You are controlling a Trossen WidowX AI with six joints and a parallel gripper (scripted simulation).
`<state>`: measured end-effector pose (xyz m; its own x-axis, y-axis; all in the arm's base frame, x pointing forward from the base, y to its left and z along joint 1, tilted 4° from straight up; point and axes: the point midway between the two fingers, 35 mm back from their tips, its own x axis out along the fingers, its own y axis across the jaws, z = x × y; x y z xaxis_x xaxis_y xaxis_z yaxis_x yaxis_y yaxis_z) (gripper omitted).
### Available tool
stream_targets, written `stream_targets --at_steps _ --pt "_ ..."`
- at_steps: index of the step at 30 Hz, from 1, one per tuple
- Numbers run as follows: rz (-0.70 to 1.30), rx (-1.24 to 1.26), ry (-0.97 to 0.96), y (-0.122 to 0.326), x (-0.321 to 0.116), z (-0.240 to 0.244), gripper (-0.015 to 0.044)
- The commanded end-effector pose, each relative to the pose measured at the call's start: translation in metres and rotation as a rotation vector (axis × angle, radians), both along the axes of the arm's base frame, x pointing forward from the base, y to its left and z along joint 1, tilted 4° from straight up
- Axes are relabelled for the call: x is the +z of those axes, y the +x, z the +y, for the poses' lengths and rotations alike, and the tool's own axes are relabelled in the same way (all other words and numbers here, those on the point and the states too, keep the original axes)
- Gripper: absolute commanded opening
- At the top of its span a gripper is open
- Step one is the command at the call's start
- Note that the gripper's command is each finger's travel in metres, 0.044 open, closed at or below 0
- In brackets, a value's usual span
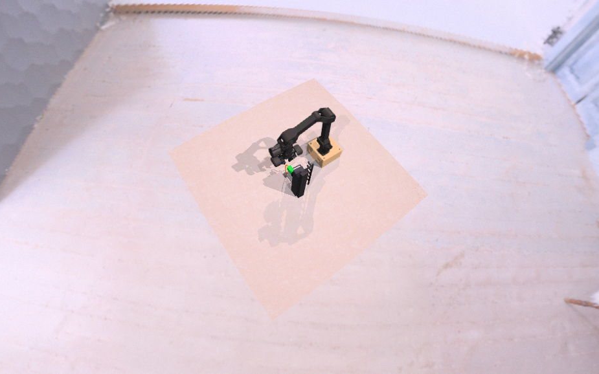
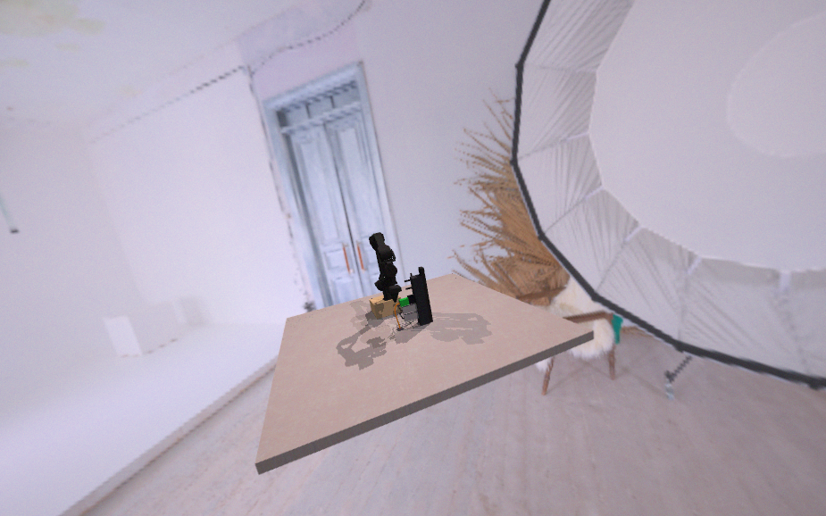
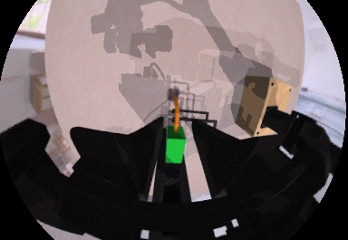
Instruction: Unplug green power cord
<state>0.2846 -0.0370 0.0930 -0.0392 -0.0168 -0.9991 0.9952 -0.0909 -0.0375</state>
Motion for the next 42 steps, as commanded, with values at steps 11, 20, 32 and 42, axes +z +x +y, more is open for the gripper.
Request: stream_targets --at_steps 11,20,32,42 --pt "0.000 -0.002 0.004 0.002 0.001 0.022 0.0160" --pt "0.000 -0.002 0.005 0.002 0.000 0.037 0.0160" --pt "0.000 -0.002 0.005 0.002 -0.011 0.038 0.0160" --pt "0.000 -0.002 0.005 0.002 -0.012 0.038 0.0160"
